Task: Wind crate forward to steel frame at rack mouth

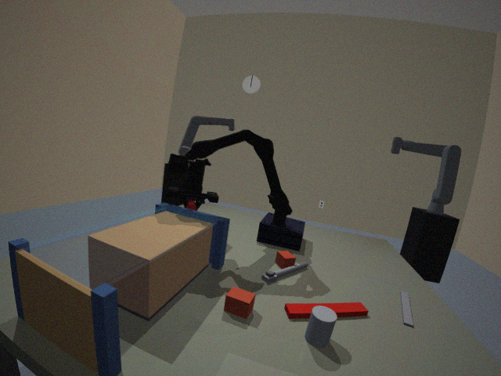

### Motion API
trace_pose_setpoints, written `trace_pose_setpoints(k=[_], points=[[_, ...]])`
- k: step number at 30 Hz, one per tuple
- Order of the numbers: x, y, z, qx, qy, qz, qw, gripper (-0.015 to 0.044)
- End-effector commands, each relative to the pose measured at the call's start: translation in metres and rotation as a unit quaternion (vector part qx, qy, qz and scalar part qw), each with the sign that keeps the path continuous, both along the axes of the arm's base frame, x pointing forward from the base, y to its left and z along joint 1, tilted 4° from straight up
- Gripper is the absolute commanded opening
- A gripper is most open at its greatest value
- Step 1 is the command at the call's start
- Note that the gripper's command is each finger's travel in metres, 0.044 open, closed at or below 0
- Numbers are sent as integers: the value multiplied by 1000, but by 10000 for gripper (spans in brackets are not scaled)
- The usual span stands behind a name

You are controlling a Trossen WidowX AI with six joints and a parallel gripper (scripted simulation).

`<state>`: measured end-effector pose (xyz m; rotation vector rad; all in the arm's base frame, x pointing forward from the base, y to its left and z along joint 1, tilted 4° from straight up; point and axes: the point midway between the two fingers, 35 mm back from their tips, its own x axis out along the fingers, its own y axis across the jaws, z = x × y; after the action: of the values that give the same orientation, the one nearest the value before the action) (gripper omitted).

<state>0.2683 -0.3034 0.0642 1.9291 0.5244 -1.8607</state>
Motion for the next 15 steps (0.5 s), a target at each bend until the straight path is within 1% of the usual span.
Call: trace_pose_setpoints(k=[1, 15], points=[[12, 25, 2, 20, -7, 16, 1000, 0], [15, 40, 3, 20, -7, 16, 1000, 0]])
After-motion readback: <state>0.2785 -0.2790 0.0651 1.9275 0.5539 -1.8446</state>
